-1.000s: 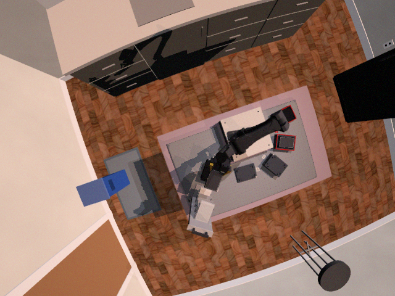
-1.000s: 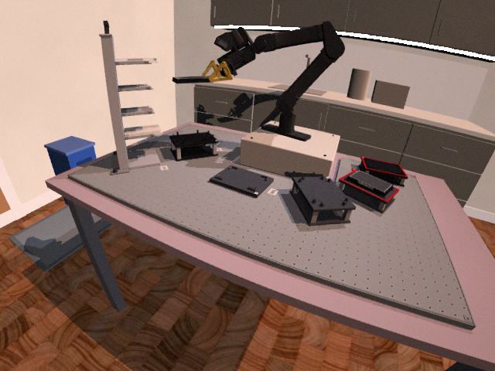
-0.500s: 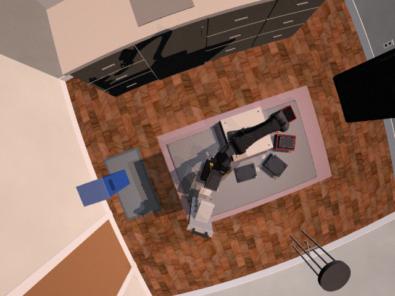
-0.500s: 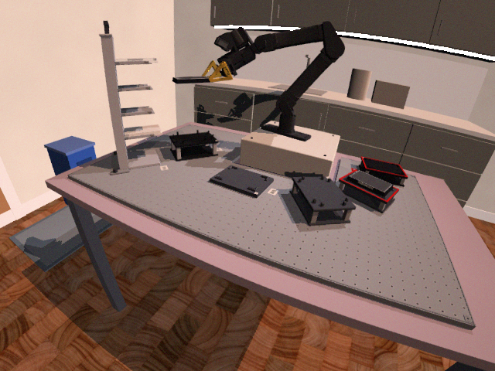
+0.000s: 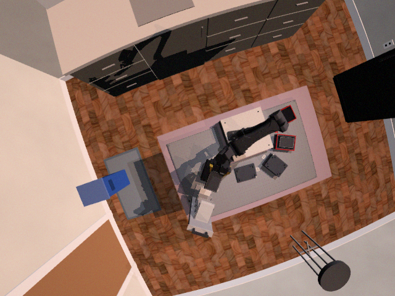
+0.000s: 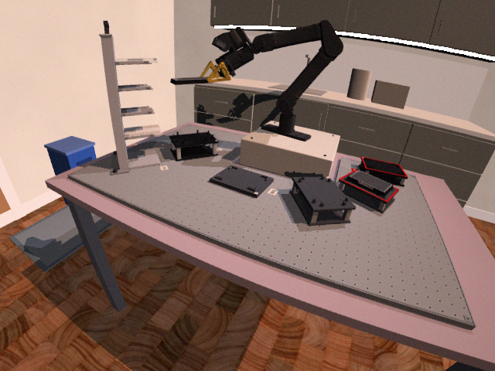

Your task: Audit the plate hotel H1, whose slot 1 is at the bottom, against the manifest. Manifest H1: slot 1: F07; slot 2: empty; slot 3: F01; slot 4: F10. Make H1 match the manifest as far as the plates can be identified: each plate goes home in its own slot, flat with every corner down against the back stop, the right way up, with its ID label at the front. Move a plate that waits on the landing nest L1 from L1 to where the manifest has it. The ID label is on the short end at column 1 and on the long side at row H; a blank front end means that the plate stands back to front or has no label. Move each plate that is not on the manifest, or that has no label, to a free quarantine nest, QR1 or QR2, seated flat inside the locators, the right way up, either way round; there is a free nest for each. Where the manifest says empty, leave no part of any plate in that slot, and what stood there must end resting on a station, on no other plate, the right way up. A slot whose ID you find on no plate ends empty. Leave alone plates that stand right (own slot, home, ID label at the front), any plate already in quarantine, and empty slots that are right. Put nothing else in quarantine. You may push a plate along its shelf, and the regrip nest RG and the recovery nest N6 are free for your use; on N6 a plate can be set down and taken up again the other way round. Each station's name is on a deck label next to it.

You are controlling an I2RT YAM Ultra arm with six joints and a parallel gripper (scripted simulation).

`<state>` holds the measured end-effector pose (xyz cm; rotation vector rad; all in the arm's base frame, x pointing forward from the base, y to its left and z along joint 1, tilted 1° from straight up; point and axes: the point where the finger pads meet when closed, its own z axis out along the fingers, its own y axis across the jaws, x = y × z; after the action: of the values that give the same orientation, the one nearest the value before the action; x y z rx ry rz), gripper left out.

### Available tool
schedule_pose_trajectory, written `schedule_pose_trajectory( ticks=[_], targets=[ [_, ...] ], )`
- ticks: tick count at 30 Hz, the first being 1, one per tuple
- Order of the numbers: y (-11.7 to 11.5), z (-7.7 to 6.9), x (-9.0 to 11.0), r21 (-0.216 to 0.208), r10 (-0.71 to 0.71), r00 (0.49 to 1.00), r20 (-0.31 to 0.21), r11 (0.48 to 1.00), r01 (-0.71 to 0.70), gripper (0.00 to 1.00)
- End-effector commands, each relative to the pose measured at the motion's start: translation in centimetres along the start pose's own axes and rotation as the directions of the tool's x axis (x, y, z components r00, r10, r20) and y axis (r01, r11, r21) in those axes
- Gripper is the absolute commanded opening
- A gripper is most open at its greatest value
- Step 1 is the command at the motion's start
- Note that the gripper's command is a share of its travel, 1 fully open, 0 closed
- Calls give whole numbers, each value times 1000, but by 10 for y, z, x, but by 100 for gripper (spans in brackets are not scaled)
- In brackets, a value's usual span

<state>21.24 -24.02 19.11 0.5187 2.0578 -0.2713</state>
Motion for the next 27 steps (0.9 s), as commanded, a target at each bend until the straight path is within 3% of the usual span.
schedule_pose_trajectory(
  ticks=[1, 27],
  targets=[
    [-1, 0, -9, 6, -8, 1000, 22, 1000, 8, 86],
    [-1, 19, -24, 6, -8, 1000, 23, 1000, 8, 86]
  ],
)
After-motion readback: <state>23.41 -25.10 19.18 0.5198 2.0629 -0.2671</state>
